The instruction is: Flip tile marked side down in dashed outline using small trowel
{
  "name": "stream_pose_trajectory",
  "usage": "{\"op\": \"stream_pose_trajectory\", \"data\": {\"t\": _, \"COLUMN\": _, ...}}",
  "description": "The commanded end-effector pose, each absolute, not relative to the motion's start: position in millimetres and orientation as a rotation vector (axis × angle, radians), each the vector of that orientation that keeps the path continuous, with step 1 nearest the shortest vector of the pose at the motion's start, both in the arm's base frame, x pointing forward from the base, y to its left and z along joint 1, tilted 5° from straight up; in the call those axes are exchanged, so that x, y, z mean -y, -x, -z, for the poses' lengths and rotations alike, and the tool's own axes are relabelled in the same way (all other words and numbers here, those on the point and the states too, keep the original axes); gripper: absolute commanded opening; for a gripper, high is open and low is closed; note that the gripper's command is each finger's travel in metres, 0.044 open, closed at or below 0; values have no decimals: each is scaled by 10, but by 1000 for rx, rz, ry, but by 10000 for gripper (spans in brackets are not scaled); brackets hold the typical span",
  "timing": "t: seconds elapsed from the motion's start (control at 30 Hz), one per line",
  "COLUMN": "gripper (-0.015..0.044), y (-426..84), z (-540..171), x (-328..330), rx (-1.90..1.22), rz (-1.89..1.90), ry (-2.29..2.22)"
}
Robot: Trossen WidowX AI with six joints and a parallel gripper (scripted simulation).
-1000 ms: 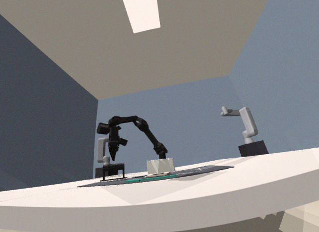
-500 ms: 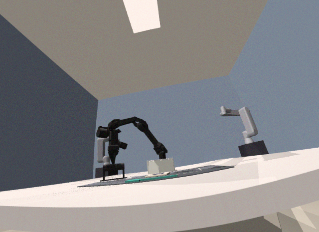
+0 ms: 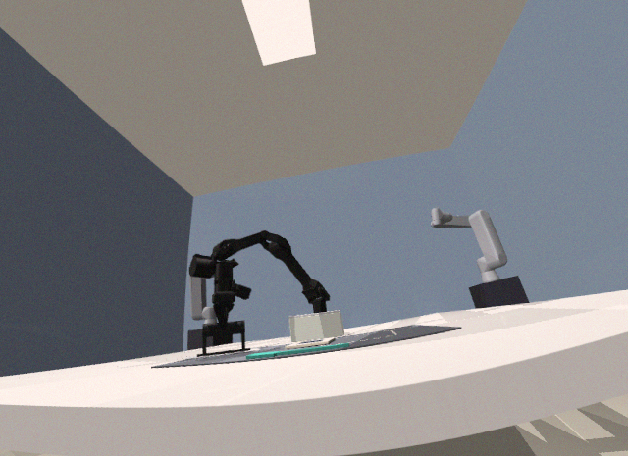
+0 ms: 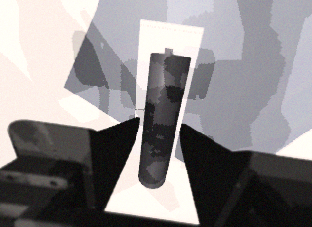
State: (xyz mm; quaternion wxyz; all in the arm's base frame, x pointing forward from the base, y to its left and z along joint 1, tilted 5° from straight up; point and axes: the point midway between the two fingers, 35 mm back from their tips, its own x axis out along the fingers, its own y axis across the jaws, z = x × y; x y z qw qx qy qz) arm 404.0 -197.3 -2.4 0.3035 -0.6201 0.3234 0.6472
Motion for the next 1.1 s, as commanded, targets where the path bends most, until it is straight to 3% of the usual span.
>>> {"op": "stream_pose_trajectory", "data": {"t": 0.0, "gripper": 132, "y": -4026, "z": 48, "x": 1968, "rx": -855, "rz": -1723, "ry": 1641}}
{"op": "stream_pose_trajectory", "data": {"t": 0.73, "gripper": 130, "y": -4026, "z": 48, "x": 1968, "rx": -858, "rz": -1720, "ry": 1638}}
{"op": "stream_pose_trajectory", "data": {"t": 1.07, "gripper": 130, "y": -4026, "z": 48, "x": 1969, "rx": -1038, "rz": -1530, "ry": 1459}}
